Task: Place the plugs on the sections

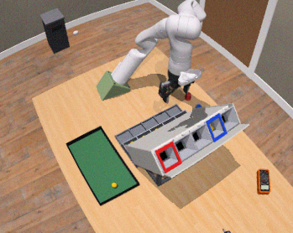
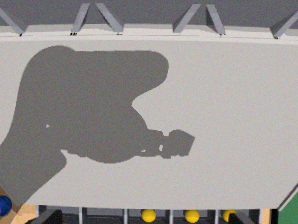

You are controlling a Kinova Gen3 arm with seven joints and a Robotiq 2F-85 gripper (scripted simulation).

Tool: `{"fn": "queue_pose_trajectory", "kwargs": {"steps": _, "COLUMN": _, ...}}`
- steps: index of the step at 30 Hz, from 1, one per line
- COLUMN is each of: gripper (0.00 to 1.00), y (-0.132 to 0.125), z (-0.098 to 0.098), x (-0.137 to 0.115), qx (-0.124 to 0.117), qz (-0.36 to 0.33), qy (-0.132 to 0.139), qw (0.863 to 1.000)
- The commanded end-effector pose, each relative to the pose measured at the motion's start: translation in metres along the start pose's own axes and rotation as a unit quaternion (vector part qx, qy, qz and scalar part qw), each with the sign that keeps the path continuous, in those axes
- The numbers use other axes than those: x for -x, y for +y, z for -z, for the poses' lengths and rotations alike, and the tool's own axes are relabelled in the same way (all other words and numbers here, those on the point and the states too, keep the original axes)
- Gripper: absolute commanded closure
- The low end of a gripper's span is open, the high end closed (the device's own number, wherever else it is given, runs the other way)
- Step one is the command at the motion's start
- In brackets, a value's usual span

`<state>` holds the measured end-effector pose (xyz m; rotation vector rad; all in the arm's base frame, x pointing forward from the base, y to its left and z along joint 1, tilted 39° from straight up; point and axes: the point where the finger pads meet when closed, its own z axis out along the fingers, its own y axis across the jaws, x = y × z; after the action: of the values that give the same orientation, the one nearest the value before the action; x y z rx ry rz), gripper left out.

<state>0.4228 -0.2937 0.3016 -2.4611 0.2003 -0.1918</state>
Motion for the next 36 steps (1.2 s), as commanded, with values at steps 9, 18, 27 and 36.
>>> {"fn": "queue_pose_trajectory", "kwargs": {"steps": 9, "gripper": 0.0, "y": -0.001, "z": -0.045, "x": 0.069, "qx": 0.001, "qz": 0.0, "qy": 0.003, "qw": 1.0}}
{"fn": "queue_pose_trajectory", "kwargs": {"steps": 18, "gripper": 0.0, "y": -0.001, "z": -0.082, "x": 0.125, "qx": 0.001, "qz": 0.0, "qy": 0.003, "qw": 1.0}}
{"fn": "queue_pose_trajectory", "kwargs": {"steps": 27, "gripper": 0.0, "y": -0.001, "z": -0.084, "x": 0.128, "qx": 0.003, "qz": 0.002, "qy": 0.007, "qw": 1.0}}
{"fn": "queue_pose_trajectory", "kwargs": {"steps": 36, "gripper": 0.0, "y": -0.001, "z": -0.084, "x": 0.128, "qx": 0.003, "qz": 0.002, "qy": 0.007, "qw": 1.0}}
